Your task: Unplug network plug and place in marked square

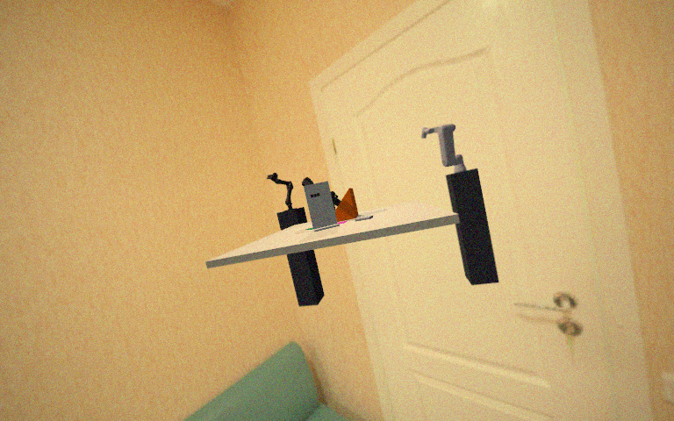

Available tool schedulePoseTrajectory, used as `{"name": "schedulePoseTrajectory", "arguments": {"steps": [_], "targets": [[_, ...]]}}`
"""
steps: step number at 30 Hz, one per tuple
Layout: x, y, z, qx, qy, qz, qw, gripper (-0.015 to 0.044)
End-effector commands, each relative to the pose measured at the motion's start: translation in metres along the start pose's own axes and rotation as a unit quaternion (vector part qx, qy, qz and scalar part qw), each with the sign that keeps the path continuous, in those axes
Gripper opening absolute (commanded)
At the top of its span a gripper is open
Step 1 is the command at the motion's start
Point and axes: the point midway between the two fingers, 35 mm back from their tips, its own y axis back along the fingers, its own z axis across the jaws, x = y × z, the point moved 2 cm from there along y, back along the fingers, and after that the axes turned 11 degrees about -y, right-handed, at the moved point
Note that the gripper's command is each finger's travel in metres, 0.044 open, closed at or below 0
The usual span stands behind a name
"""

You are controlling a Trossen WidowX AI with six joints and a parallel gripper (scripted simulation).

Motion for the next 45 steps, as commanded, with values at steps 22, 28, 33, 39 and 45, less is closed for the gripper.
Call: {"name": "schedulePoseTrajectory", "arguments": {"steps": [22, 28, 33, 39, 45], "targets": [[0.01, -0.029, -0.031, 0.071, 0.024, -0.01, 0.997, 0.0], [0.009, -0.035, -0.037, 0.071, 0.024, -0.01, 0.997, 0.0], [0.008, -0.04, -0.042, 0.071, 0.025, -0.01, 0.997, 0.0], [0.007, -0.046, -0.049, 0.071, 0.025, -0.01, 0.997, 0.0], [0.006, -0.052, -0.055, 0.071, 0.025, -0.011, 0.997, 0.0]]}}
